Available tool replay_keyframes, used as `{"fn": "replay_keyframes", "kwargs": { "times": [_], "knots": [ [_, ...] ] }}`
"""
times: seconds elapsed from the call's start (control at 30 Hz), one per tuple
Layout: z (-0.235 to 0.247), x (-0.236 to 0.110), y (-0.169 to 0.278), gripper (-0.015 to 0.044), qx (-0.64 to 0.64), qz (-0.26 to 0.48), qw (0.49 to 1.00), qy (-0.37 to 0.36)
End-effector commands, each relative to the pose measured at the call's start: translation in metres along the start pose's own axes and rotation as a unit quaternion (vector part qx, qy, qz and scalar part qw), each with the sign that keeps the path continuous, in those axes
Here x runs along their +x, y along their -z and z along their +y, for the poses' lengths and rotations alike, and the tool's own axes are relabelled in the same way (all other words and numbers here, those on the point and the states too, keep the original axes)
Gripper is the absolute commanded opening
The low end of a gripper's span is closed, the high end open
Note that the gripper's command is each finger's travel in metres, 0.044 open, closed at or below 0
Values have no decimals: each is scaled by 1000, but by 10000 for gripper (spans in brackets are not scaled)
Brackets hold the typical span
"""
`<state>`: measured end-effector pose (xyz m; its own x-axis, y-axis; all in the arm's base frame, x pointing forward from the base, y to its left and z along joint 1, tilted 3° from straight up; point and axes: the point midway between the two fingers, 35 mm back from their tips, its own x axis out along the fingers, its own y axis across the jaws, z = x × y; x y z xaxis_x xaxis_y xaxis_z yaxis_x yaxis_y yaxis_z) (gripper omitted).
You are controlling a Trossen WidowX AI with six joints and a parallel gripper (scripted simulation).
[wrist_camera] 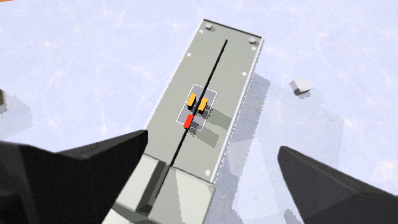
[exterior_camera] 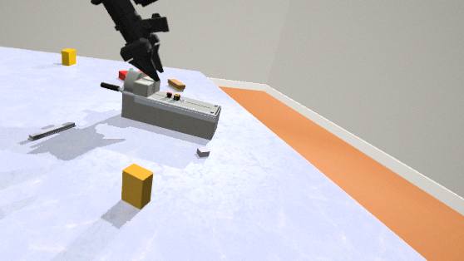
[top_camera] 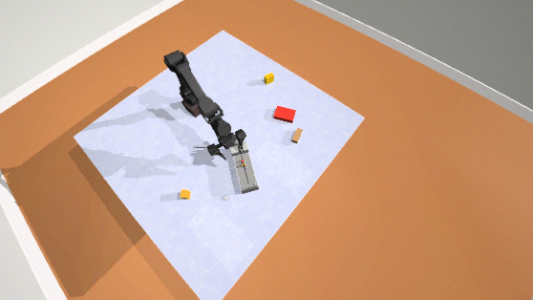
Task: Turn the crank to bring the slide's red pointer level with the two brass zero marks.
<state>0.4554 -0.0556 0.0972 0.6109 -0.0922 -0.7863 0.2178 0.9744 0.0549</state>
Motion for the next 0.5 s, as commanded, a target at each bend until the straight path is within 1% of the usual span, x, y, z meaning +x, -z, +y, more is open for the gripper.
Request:
{"fn": "replay_keyframes", "kwargs": {
  "times": [0.0,0.37,0.47],
  "knots": [
    [1,-1,-3,440,-3,-8,1000,-4],
    [1,-1,-3,440,-3,-8,1000,-4],
    [1,-10,-11,440,-2,-8,1000,-3]
  ]
}}
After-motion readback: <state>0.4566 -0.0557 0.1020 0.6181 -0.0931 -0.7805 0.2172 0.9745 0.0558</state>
